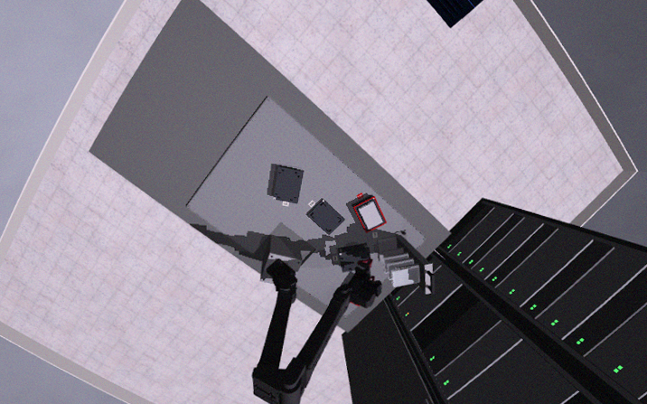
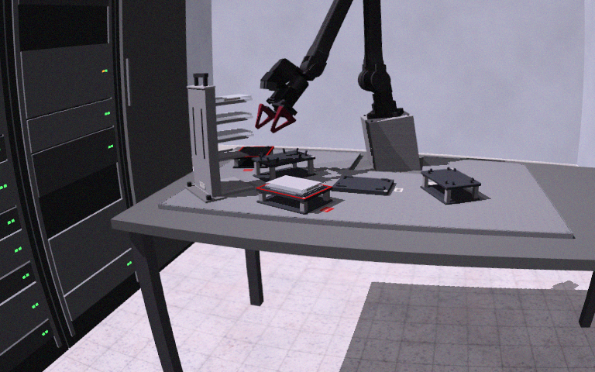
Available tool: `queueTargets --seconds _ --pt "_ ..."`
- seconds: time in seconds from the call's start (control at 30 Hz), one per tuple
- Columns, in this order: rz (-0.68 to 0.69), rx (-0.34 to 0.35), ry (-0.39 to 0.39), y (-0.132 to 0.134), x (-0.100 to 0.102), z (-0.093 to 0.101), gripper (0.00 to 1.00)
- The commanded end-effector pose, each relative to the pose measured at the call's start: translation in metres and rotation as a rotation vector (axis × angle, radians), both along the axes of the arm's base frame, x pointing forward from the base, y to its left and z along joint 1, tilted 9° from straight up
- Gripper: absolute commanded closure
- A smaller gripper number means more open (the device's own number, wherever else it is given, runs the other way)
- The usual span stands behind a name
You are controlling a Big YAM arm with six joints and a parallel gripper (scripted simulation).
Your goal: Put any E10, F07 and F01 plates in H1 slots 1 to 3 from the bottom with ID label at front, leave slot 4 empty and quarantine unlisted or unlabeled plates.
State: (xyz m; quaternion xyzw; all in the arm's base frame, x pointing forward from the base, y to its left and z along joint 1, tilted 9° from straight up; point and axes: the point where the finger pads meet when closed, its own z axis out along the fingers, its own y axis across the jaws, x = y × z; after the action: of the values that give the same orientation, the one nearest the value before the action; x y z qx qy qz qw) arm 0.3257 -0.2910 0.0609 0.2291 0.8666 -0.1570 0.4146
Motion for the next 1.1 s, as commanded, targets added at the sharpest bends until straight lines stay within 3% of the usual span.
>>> queueTargets --seconds 0.0,0.87,0.9,0.97,1.07 --pt "0.001 -0.034 -0.036 -0.010 0.012 0.019 0.00" --pt "0.001 -0.034 -0.036 -0.010 0.012 0.019 0.00" --pt "0.000 -0.058 -0.064 -0.016 0.018 0.036 0.00" --pt "-0.005 -0.035 -0.036 -0.005 0.000 0.017 0.00" --pt "-0.002 -0.044 -0.036 -0.004 -0.005 0.017 0.00"
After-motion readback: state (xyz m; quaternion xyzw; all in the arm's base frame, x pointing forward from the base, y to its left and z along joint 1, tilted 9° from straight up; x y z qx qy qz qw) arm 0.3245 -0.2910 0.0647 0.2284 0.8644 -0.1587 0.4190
